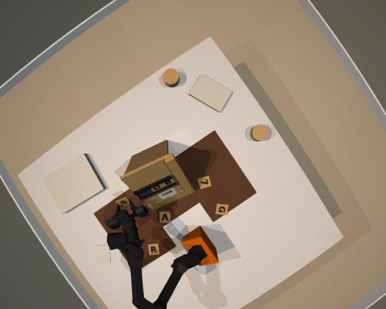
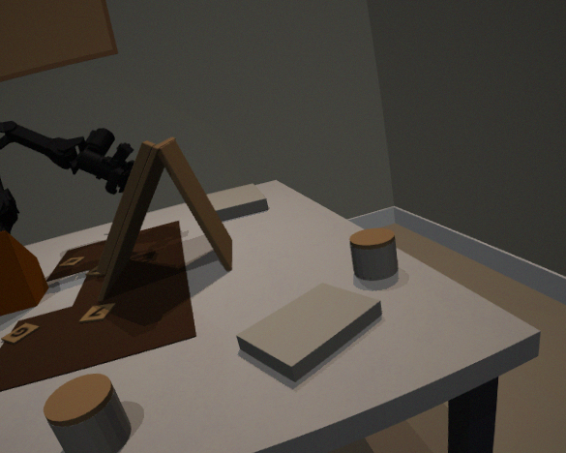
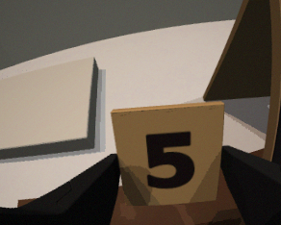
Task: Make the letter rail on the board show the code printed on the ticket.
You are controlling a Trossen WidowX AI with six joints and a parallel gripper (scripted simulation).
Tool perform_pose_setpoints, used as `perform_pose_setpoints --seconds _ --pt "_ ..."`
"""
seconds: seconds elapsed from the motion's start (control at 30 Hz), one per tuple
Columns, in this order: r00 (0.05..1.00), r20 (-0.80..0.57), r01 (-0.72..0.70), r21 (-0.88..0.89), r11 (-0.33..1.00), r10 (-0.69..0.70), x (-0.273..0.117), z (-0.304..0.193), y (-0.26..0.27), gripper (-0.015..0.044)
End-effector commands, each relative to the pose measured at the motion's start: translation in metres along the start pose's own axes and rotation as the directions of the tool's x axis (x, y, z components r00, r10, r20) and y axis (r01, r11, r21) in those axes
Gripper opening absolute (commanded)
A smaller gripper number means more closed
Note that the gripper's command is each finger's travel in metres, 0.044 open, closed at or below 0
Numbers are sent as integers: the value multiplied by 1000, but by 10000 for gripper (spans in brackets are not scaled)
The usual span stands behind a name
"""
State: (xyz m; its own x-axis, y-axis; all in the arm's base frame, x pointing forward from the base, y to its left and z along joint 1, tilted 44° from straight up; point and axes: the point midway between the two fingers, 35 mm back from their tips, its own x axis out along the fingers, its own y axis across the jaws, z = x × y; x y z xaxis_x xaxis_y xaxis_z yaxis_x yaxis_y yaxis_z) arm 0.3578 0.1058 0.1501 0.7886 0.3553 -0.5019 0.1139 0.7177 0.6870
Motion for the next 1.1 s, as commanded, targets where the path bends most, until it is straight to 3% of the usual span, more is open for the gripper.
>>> perform_pose_setpoints --seconds 0.0,1.07 --pt "1000 1 -3 -5 1000 3 0 0 -2 0" --pt "1000 1 -2 -6 1000 2 1 0 -18 0"
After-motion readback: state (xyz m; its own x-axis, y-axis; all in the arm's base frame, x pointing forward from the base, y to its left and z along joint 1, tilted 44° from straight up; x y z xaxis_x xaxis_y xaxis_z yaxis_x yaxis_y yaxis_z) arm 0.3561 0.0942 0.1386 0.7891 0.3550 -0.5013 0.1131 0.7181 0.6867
